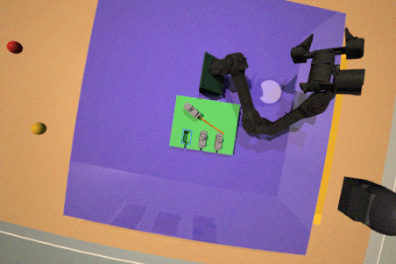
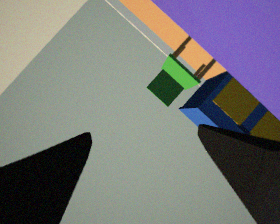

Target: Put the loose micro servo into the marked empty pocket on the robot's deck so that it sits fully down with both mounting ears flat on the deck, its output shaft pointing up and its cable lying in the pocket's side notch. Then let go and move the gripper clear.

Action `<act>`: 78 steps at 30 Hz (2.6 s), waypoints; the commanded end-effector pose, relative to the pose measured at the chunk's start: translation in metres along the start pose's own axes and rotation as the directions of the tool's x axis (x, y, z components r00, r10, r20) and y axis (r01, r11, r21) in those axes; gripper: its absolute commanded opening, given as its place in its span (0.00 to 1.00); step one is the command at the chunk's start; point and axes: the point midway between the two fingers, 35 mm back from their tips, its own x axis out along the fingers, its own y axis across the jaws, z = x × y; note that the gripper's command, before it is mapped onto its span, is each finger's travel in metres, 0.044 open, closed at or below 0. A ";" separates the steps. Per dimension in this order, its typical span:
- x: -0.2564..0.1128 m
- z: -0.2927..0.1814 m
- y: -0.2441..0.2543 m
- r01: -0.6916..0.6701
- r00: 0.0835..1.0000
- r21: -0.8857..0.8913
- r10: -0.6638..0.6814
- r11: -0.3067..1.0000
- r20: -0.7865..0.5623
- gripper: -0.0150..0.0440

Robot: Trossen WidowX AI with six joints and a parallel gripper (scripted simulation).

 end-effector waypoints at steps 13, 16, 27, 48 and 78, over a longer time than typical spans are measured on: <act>0.026 -0.063 -0.013 0.032 0.964 -0.348 -0.120 0.937 -0.236 1.00; 0.029 -0.077 -0.016 0.015 0.947 -0.422 -0.148 0.906 -0.284 1.00; 0.032 -0.126 -0.033 -0.106 0.864 -0.654 -0.257 0.749 -0.434 1.00; 0.008 -0.210 -0.074 -0.499 0.627 -0.782 -0.469 0.373 -0.623 1.00; -0.077 -0.287 -0.145 -0.966 0.227 -0.244 -0.742 -0.088 -0.631 1.00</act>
